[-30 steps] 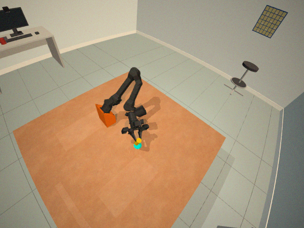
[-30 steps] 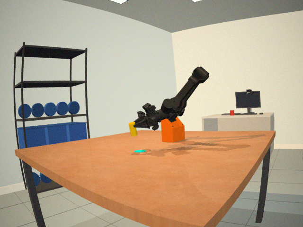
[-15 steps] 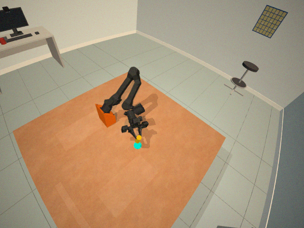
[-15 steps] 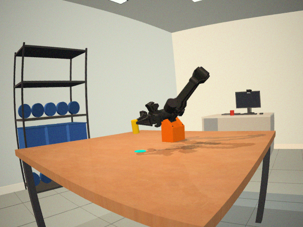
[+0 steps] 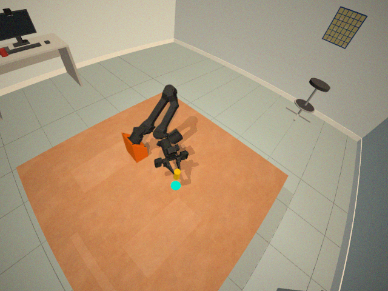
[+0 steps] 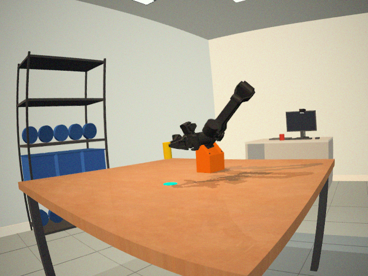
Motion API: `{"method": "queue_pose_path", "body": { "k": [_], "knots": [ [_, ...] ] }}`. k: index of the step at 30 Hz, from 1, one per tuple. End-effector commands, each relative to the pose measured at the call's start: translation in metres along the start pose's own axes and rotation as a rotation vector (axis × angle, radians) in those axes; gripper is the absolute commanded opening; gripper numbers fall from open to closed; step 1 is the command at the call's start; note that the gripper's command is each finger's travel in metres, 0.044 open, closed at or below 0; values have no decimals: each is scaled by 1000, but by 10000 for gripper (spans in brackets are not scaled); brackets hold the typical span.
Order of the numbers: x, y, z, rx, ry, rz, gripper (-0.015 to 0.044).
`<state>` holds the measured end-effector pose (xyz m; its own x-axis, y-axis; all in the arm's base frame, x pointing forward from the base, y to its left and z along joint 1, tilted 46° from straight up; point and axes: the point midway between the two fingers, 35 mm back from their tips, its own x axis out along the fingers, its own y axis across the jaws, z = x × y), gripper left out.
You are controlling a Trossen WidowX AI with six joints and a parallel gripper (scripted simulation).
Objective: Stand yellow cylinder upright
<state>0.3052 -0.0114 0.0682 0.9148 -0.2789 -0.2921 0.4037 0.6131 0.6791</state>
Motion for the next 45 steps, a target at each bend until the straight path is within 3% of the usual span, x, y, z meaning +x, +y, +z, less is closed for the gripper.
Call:
{"method": "queue_pose_path", "body": {
  "k": [1,18,45],
  "knots": [
    [-4,-1,3,17,-16,4,105],
    [-3,-1,1,17,-16,4,105],
    [6,3,-56,19,-9,-3,105]
  ]
}}
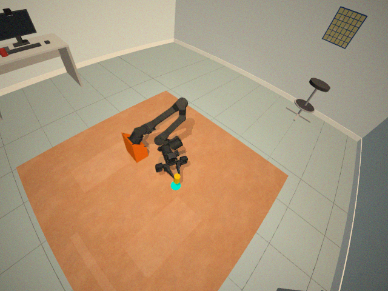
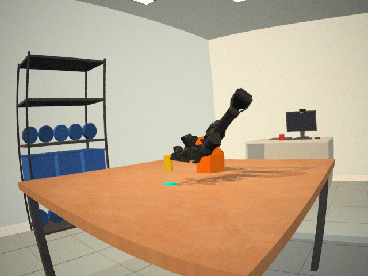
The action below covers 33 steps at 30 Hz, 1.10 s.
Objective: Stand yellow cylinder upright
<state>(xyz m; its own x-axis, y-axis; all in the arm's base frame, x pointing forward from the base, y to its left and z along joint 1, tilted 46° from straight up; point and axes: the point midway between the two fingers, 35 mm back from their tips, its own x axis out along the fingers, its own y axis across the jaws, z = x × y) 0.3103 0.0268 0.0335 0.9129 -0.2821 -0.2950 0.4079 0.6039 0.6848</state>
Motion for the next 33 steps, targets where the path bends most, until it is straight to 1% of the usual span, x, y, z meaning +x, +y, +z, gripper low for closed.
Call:
{"method": "queue_pose_path", "body": {
  "k": [1,17,22,33],
  "knots": [
    [2,1,-6,9,-9,2,105],
    [1,-3,-37,6,-11,6,105],
    [4,-2,-54,-3,-2,4,105],
    [4,-2,-55,-4,-2,3,105]
  ]
}}
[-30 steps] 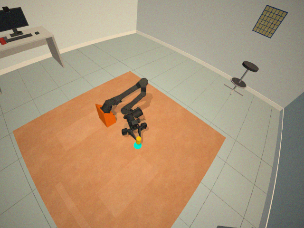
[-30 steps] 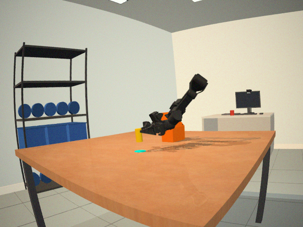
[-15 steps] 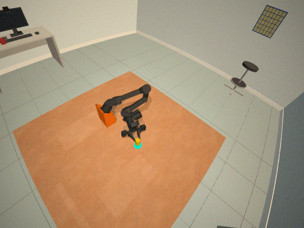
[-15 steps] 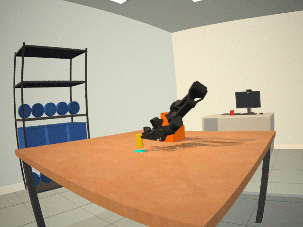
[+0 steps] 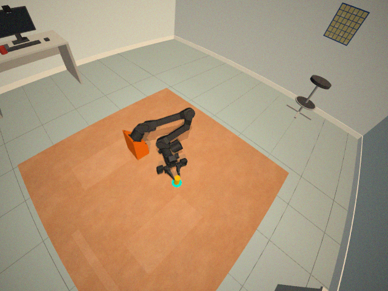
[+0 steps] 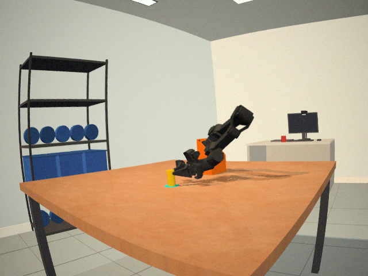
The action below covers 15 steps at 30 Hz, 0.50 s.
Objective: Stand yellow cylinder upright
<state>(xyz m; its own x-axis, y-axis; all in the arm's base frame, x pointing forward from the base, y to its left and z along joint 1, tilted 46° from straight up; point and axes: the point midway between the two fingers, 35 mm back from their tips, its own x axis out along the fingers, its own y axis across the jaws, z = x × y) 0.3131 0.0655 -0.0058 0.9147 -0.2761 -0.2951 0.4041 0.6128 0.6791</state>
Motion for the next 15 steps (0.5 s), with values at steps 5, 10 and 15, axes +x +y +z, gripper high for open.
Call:
{"method": "queue_pose_path", "body": {
  "k": [5,10,15],
  "knots": [
    [1,1,0,7,-6,-1,236],
    [1,1,0,7,-6,-1,368],
    [1,1,0,7,-6,-1,400]
  ]
}}
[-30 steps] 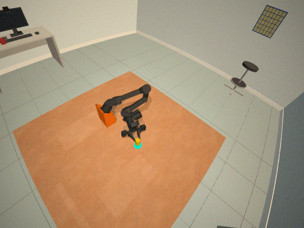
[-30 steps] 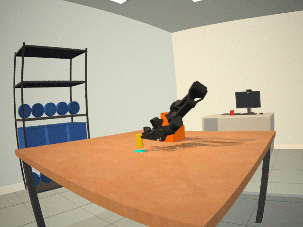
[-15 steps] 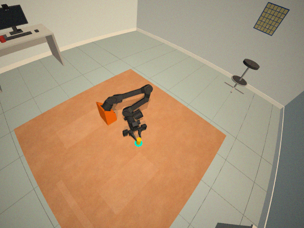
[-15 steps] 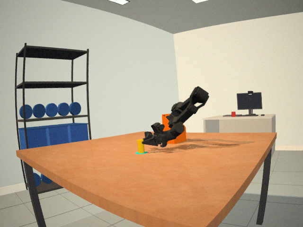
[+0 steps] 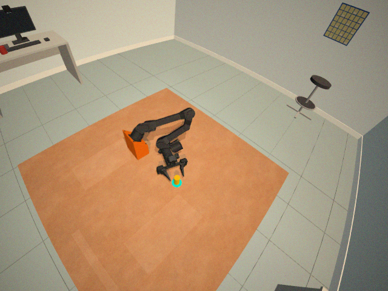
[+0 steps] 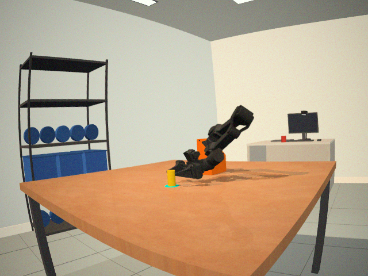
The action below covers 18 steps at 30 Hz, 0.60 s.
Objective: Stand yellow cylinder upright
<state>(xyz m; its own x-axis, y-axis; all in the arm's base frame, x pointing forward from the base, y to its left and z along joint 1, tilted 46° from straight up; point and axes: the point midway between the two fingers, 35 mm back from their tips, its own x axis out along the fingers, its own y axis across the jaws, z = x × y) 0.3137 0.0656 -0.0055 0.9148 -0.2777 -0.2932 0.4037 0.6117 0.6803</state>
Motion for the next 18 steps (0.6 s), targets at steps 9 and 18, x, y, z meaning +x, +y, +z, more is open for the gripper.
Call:
{"method": "queue_pose_path", "body": {
  "k": [9,18],
  "knots": [
    [1,4,34,12,-5,-4,400],
    [-5,2,73,15,-11,0,400]
  ]
}}
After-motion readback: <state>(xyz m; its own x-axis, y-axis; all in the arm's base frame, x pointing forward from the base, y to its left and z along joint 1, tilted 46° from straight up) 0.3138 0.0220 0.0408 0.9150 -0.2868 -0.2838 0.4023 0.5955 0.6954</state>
